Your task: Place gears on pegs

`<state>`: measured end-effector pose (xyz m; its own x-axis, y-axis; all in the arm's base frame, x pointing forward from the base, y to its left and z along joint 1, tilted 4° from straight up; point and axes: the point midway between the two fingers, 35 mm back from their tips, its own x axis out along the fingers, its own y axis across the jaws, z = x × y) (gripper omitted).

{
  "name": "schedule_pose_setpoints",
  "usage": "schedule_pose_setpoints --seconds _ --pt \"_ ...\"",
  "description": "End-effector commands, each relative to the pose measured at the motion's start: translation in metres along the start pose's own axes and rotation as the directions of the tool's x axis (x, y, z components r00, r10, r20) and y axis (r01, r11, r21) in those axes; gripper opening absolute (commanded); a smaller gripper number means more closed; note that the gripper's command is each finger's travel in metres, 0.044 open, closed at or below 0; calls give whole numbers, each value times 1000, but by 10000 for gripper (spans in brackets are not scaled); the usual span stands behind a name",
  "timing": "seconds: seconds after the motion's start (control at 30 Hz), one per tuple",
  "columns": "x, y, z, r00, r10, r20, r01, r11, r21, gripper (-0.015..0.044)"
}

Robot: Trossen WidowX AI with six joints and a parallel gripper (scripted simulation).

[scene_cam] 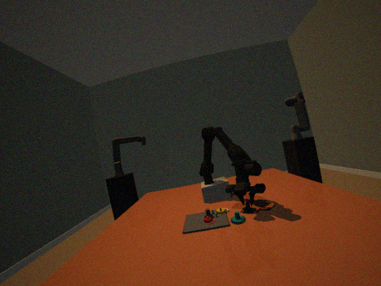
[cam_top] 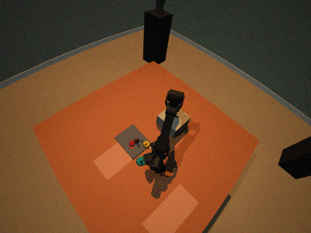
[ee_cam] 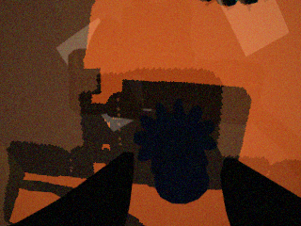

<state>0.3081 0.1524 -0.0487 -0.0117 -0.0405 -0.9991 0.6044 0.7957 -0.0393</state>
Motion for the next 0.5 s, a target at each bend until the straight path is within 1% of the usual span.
schedule_pose_setpoints --seconds 0.0,0.27,0.3,0.47 --pt "2 -1 -1 1000 -3 -5 3 1000 2 72" --pt "2 -1 -1 1000 -3 -5 3 1000 2 19" --pt "2 -1 -1 1000 -3 -5 3 1000 2 0" --pt "-7 9 3 999 42 15 -42 999 -29 0"
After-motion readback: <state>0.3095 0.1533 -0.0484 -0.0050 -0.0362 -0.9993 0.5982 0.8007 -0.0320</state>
